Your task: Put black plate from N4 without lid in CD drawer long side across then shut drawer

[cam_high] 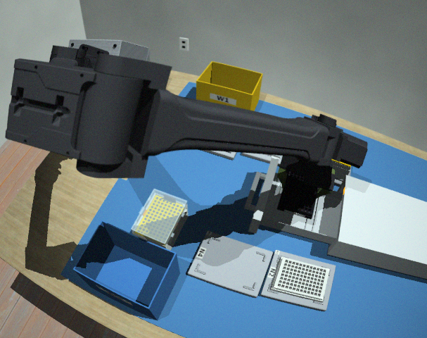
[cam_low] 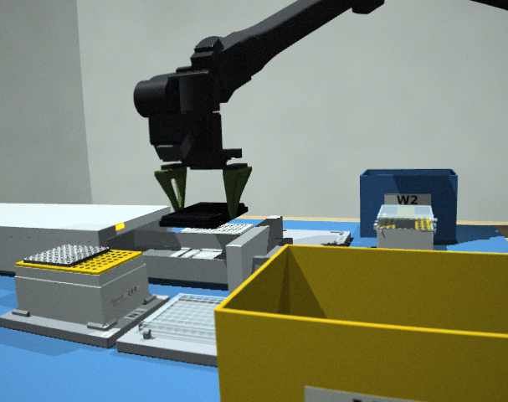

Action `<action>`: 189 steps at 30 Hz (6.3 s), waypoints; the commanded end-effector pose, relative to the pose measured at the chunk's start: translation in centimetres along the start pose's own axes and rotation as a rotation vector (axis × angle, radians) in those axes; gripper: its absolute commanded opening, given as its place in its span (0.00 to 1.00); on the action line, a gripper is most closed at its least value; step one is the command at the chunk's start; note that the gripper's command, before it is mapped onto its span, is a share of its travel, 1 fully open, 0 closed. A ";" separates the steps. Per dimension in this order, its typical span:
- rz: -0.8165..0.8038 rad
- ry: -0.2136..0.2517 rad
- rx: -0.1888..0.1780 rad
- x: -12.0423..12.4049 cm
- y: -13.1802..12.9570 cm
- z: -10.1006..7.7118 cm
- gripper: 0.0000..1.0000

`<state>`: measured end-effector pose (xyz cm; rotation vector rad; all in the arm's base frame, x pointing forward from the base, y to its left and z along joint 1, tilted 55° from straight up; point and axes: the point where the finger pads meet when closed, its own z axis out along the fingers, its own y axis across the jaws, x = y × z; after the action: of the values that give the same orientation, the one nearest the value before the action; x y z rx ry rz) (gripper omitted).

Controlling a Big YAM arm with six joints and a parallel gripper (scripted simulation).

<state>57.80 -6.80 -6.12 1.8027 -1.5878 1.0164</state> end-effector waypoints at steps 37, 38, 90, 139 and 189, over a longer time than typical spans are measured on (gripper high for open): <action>0.003 -0.002 -0.003 0.6 -0.2 5.2 0.00; 0.006 -0.002 -0.001 0.7 -0.4 5.3 0.00; 0.009 -0.002 -0.010 0.6 -0.2 5.9 0.00; -0.001 -0.002 0.013 0.1 -0.7 4.6 0.00; -0.009 -0.003 -0.012 0.4 0.4 7.0 0.00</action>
<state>58.90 -11.63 -9.77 1.8062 -1.5805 1.0132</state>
